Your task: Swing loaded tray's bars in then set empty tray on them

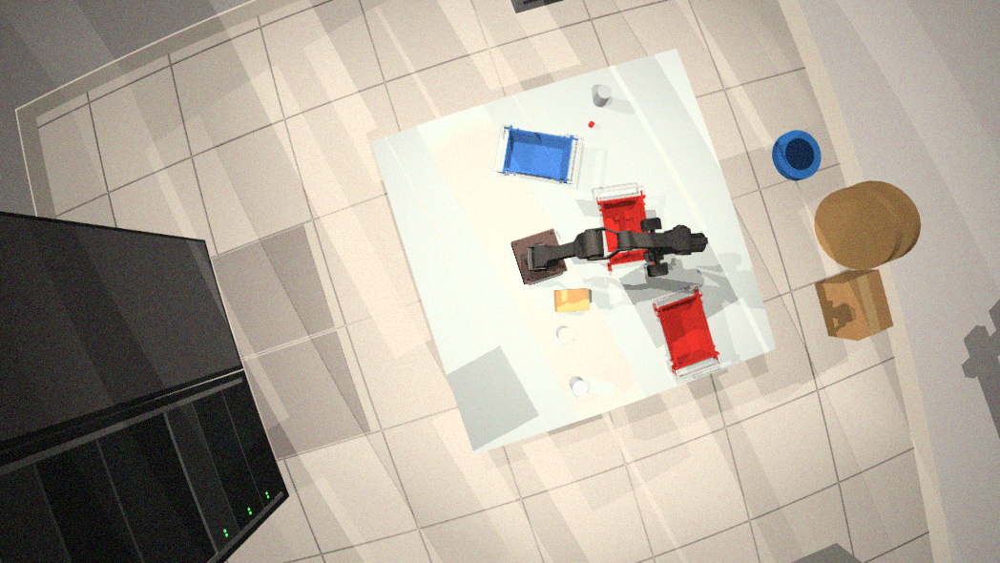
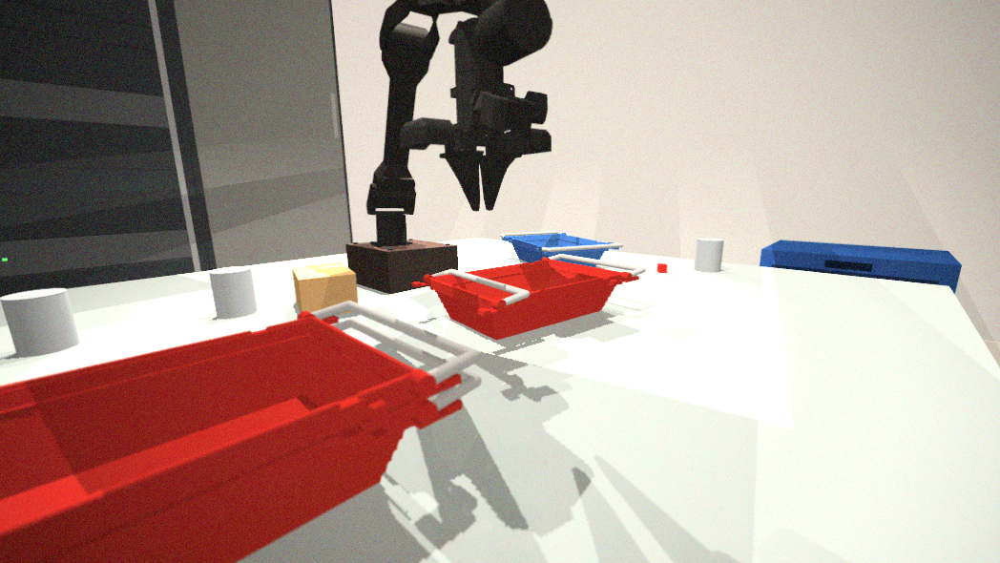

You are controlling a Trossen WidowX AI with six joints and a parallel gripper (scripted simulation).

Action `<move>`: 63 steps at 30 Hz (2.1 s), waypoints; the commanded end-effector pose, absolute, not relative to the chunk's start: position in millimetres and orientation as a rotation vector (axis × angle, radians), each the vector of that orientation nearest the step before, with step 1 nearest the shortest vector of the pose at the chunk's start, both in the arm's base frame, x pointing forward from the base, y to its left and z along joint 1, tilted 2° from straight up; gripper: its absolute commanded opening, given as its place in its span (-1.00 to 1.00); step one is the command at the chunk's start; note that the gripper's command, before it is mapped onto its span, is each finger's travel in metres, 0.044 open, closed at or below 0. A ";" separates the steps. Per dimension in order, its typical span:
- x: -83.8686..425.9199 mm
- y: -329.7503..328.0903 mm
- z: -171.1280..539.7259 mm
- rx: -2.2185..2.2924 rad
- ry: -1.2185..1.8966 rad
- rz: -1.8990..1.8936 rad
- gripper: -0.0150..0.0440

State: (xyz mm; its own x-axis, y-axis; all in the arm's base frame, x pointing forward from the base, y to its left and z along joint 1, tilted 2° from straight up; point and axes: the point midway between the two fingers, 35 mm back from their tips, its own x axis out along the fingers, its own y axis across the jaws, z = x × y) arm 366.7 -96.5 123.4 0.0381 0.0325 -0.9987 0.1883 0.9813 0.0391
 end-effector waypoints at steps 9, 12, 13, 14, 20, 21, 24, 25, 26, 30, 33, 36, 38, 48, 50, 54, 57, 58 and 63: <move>376.6 -63.8 161.5 0.194 1.509 -0.097 -0.21; 392.0 -22.6 144.1 0.196 1.515 -0.092 -0.21; 396.5 -6.8 137.4 0.195 1.518 -0.093 -0.21; 400.3 9.4 130.6 0.193 1.520 -0.093 -0.21; 406.0 106.7 90.5 0.186 1.531 -0.098 -0.21; 404.3 123.1 83.8 0.185 1.532 -0.099 -0.21; 400.6 145.5 74.4 0.183 1.533 -0.100 -0.21; 400.6 145.5 74.4 0.183 1.533 -0.100 -0.21; 400.6 145.5 74.4 0.183 1.533 -0.100 -0.21; 400.6 145.5 74.4 0.183 1.533 -0.100 -0.21; 401.1 145.8 69.7 0.183 1.533 -0.100 -0.21; 402.1 146.6 58.4 0.183 1.533 -0.100 -0.21; 402.7 147.2 48.1 0.183 1.533 -0.100 -0.21; 402.6 148.4 14.4 0.183 1.534 -0.100 -0.21; 402.5 147.6 15.8 0.183 1.533 -0.100 -0.21; 400.8 139.1 29.9 0.182 1.533 -0.100 -0.21; 399.0 131.7 40.3 0.182 1.533 -0.101 -0.21; 398.5 129.0 42.1 0.182 1.534 -0.101 -0.21; 396.0 115.5 46.5 0.181 1.534 -0.102 -0.21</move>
State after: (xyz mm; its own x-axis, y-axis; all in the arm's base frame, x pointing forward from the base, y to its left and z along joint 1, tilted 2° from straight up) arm 398.5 131.6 47.5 0.0476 0.0670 -0.9966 0.1696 0.9827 0.0742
